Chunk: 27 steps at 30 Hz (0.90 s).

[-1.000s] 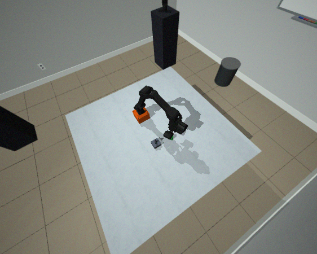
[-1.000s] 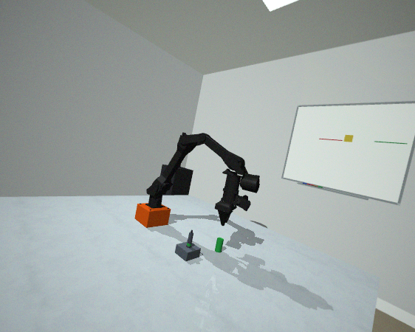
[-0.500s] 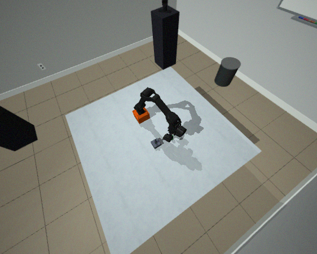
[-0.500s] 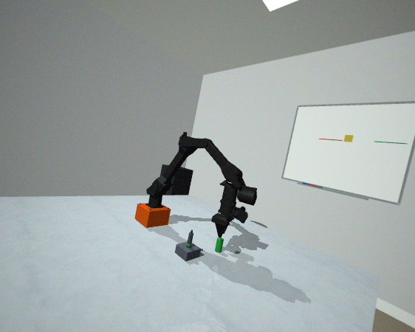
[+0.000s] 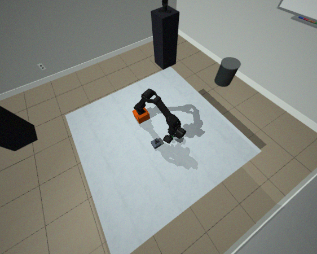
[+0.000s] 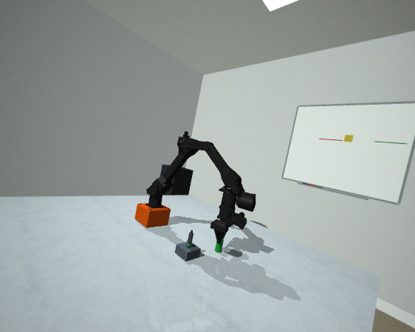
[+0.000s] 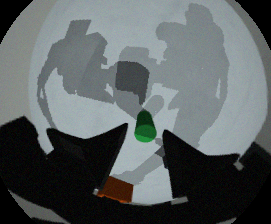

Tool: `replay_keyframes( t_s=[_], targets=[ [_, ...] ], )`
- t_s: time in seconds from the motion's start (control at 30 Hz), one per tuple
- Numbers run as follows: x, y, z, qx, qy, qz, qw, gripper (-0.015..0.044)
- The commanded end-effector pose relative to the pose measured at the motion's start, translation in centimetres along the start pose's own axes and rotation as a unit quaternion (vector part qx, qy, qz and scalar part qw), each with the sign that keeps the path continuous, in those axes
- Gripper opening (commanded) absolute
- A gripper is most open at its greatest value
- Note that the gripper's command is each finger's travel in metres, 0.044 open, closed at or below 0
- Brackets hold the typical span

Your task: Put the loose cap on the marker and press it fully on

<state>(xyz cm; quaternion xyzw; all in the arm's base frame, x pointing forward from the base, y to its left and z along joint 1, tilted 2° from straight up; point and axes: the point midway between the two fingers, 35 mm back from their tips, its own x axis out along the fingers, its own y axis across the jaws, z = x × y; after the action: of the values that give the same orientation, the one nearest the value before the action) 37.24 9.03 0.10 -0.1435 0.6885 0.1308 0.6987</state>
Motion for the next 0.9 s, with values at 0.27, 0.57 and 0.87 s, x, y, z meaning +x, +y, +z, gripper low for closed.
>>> replay_keyframes(
  t_s=[0.27, 0.57, 0.87],
  targets=[
    [1.9, 0.0, -0.1, 0.001, 0.001, 0.002, 1.0, 0.024],
    [2.8, 0.0, -0.2, 0.001, 0.001, 0.002, 1.0, 0.0188],
    [2.8, 0.0, -0.1, 0.001, 0.001, 0.002, 1.0, 0.0089]
  ],
)
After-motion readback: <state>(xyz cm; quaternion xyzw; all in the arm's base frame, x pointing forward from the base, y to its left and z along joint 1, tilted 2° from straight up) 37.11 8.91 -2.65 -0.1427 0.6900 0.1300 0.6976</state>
